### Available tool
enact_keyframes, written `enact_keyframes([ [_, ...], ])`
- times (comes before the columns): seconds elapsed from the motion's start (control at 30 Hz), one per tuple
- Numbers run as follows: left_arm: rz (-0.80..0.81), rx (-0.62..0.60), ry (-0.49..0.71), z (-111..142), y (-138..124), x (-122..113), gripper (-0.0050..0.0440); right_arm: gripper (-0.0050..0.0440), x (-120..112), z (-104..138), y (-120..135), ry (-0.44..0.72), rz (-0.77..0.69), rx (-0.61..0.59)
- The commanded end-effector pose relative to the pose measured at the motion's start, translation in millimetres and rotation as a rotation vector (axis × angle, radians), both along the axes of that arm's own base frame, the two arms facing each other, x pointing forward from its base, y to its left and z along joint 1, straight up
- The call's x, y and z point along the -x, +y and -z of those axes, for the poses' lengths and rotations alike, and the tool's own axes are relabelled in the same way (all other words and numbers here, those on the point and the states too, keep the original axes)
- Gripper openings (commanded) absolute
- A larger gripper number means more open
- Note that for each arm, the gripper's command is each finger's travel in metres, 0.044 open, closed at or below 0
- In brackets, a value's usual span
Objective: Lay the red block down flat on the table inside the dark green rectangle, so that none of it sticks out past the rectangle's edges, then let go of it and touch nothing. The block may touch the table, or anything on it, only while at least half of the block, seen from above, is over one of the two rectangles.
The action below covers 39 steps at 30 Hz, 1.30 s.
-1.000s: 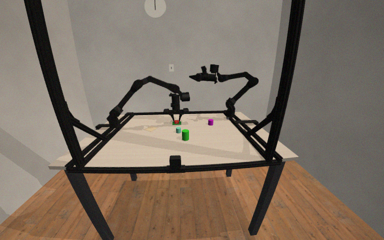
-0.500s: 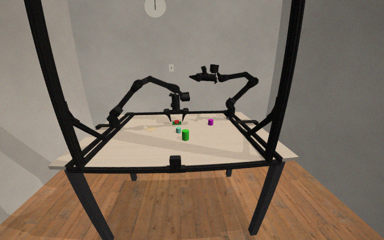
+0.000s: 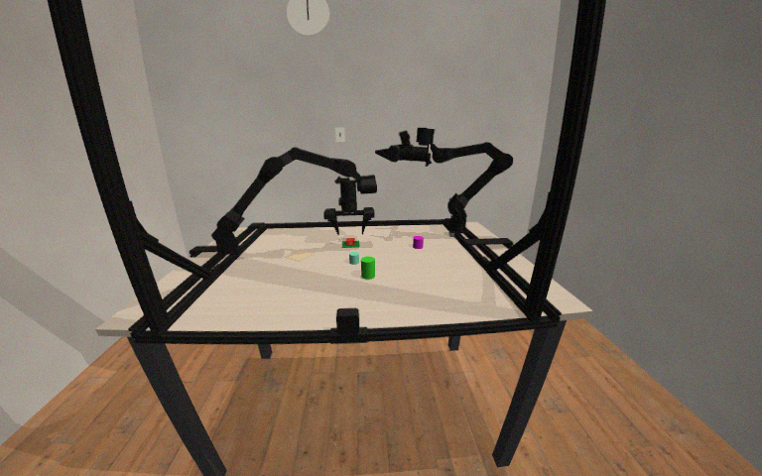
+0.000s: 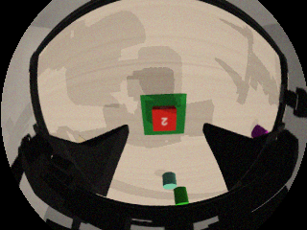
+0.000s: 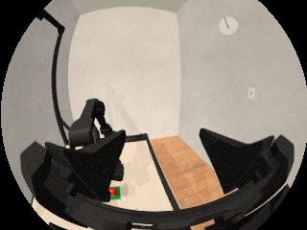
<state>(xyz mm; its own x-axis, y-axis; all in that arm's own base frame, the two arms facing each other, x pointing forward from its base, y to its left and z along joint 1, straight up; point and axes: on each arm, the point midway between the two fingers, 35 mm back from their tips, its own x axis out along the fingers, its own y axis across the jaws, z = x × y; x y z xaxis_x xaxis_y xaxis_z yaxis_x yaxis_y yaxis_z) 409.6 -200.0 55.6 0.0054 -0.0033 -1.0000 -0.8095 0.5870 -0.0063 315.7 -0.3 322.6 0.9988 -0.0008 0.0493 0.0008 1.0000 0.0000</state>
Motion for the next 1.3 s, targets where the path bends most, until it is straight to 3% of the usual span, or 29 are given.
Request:
enact_keyframes([
  [0.0, 0.065, 0.049, -0.109, -28, 12, -10, 0.044, 0.044, 0, 0, 0, -0.001, -0.001, 0.0],
  [0.17, 0.238, 0.099, -0.361, -77, 40, -22, 0.044, 0.044, 0, 0, 0, -0.001, -0.001, 0.0],
  [0.33, 0.381, 0.075, -0.599, -120, 69, -22, 0.044, 0.044, 0, 0, 0, -0.001, -0.001, 0.0],
  [0.4, 0.381, 0.075, -0.599, -120, 69, -22, 0.044, 0.044, 0, 0, 0, -0.001, -0.001, 0.0],
  [0.47, 0.429, 0.042, -0.711, -140, 83, -20, 0.044, 0.044, 0, 0, 0, -0.001, -0.001, 0.0],
  [0.7, 0.577, -0.16, -1.054, -199, 133, 6, 0.044, 0.044, 0, 0, 0, -0.001, -0.001, 0.0],
  [0.9, 0.667, -0.424, -1.298, -239, 170, 45, 0.044, 0.044, 0, 0, 0, -0.001, -0.001, 0.0],
  [0.97, 0.667, -0.424, -1.298, -239, 170, 45, 0.044, 0.044, 0, 0, 0, -0.001, -0.001, 0.0],
  [1.17, 0.716, -0.753, -1.48, -267, 199, 92, 0.044, 0.044, 0, 0, 0, -0.001, -0.001, 0.0],
  [1.27, 0.717, -0.763, -1.484, -267, 200, 94, 0.044, 0.044, 0, 0, 0, -0.001, -0.001, 0.0],
])
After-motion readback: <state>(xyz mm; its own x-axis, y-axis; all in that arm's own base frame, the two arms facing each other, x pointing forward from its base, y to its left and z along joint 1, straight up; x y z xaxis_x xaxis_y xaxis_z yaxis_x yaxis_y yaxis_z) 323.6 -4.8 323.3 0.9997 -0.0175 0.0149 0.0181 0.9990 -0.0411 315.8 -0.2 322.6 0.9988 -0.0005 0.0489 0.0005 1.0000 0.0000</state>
